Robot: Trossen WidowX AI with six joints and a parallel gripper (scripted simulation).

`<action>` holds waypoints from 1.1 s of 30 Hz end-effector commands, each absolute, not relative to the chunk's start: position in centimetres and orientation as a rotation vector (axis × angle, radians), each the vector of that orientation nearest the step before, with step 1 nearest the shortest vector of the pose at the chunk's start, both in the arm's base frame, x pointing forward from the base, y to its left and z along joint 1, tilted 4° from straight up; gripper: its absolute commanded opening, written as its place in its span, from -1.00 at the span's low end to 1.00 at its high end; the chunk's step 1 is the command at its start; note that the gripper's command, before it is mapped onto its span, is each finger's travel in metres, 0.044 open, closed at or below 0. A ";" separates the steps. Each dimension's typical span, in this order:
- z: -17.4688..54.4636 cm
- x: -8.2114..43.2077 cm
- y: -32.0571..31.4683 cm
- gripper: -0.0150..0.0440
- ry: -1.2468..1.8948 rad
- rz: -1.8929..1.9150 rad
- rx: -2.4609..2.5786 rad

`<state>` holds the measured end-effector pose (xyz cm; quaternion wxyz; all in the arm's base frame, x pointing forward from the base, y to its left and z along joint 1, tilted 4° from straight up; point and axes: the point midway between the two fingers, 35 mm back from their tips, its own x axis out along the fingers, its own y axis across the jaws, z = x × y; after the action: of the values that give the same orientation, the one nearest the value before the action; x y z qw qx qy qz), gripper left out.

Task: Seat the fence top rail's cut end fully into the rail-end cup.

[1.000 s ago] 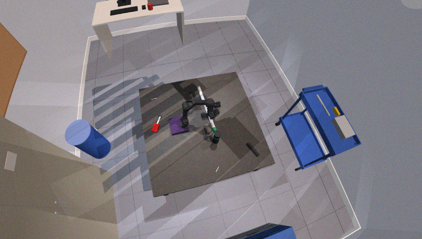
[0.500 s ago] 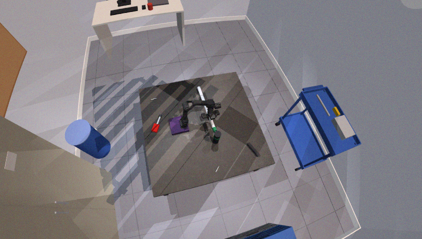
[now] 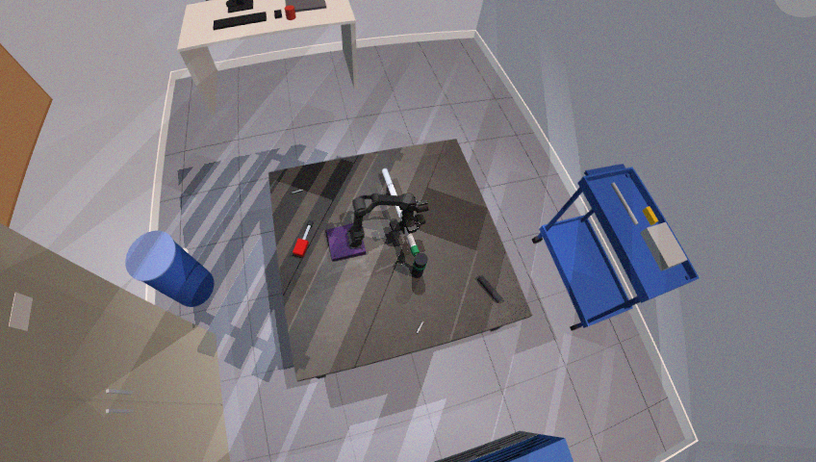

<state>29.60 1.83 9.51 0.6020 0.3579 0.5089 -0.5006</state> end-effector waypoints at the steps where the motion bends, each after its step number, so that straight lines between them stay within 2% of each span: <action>1: 9.7 29.9 1.1 -0.49 1.162 -1.163 0.823; 22: 9.5 29.8 0.9 -0.49 1.179 -1.160 0.828; 33: 9.7 29.8 1.1 0.49 1.179 -1.160 0.828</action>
<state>29.85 0.88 9.56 0.6025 0.3569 0.5093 -0.5003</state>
